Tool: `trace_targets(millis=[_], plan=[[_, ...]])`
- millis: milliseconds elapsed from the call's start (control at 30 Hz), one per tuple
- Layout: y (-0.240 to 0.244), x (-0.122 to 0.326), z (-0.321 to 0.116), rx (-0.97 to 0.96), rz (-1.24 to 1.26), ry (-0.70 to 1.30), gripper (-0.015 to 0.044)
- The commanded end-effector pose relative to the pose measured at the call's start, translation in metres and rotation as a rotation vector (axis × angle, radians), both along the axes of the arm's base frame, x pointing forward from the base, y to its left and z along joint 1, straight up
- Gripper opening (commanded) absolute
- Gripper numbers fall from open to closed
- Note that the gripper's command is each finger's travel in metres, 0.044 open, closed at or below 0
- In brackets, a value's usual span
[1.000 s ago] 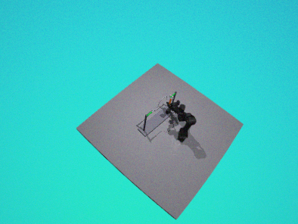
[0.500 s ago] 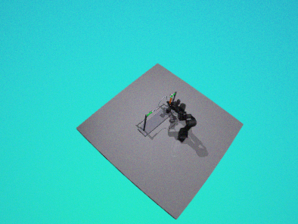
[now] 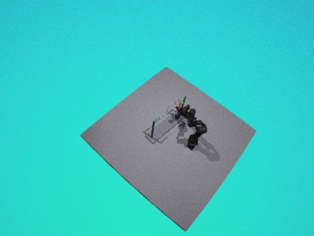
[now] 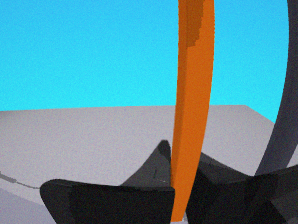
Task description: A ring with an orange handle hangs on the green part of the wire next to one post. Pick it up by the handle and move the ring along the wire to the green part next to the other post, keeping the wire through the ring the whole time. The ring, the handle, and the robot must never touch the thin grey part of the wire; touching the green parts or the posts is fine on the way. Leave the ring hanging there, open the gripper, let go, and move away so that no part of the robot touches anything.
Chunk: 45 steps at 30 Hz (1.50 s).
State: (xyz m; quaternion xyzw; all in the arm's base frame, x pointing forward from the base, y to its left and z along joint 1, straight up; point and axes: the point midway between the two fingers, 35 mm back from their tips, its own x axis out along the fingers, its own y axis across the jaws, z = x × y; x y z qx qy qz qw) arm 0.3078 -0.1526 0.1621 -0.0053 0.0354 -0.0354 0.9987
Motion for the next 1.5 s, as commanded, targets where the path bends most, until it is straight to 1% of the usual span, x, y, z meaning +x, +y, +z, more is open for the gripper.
trace_targets(millis=[0, 933, 1467], plan=[[0.001, 0.000, 0.000, -0.001, 0.006, 0.000, -0.0150], [0.027, 0.002, 0.000, 0.011, 0.012, -0.004, -0.0150], [0.052, 0.005, 0.000, 0.091, 0.017, -0.013, -0.0150]])
